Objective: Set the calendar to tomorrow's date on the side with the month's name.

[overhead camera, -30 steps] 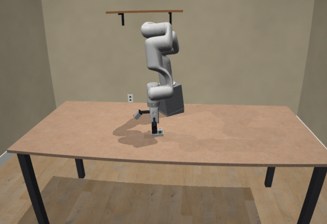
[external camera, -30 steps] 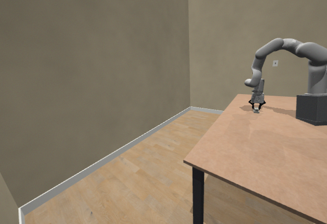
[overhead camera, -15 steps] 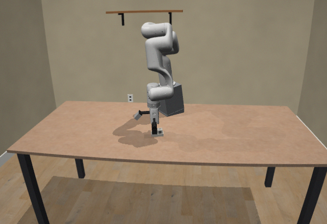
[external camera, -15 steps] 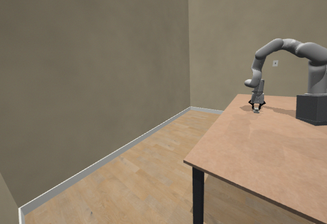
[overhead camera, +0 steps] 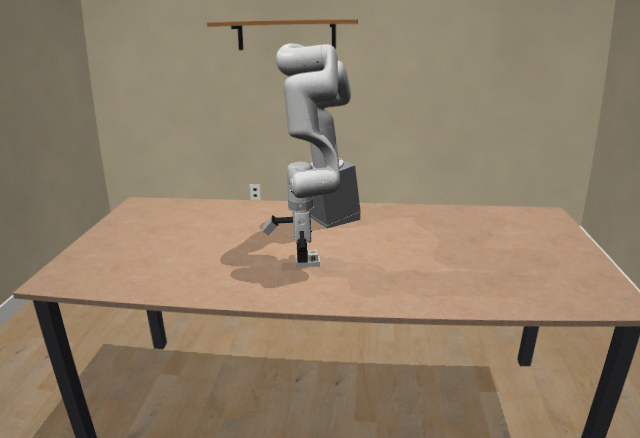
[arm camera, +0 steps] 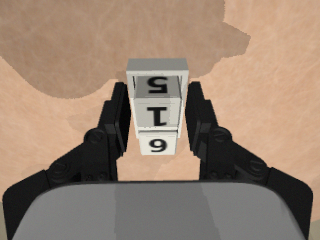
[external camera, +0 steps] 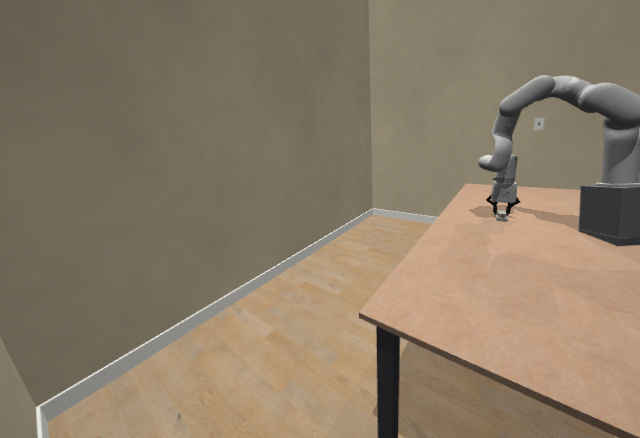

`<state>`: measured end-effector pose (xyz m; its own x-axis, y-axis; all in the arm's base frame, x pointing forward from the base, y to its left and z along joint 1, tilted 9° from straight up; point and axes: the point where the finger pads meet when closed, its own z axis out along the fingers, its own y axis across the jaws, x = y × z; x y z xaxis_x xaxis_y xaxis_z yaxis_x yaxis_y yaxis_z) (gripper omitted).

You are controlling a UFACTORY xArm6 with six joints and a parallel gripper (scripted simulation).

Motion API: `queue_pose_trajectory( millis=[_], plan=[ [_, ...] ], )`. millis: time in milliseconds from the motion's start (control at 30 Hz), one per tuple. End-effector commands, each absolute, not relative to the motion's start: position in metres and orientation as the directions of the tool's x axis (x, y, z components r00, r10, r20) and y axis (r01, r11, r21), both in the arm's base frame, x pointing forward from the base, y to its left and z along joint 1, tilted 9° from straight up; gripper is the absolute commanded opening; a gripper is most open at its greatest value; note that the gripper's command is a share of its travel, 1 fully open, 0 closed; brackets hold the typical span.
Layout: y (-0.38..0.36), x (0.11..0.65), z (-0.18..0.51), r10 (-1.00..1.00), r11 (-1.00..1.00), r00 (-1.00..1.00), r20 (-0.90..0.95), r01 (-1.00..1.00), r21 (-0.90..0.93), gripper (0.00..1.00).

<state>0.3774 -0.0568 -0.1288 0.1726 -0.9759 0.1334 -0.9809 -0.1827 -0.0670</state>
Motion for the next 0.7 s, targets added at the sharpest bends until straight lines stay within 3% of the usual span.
queue_pose_trajectory(
  millis=[0,333,367,667],
  plan=[
    [-0.0567,0.3786,-0.128,-0.976,-0.183,0.172,0.134,-0.981,-0.069,0.47],
    [-0.0567,0.3786,-0.128,-0.976,-0.183,0.172,0.134,-0.981,-0.069,0.47],
    [-0.0567,0.3786,-0.128,-0.976,-0.183,0.172,0.134,-0.981,-0.069,0.27],
    [-0.0567,0.3786,-0.128,-0.976,-0.183,0.172,0.134,-0.981,-0.069,0.27]
  ],
)
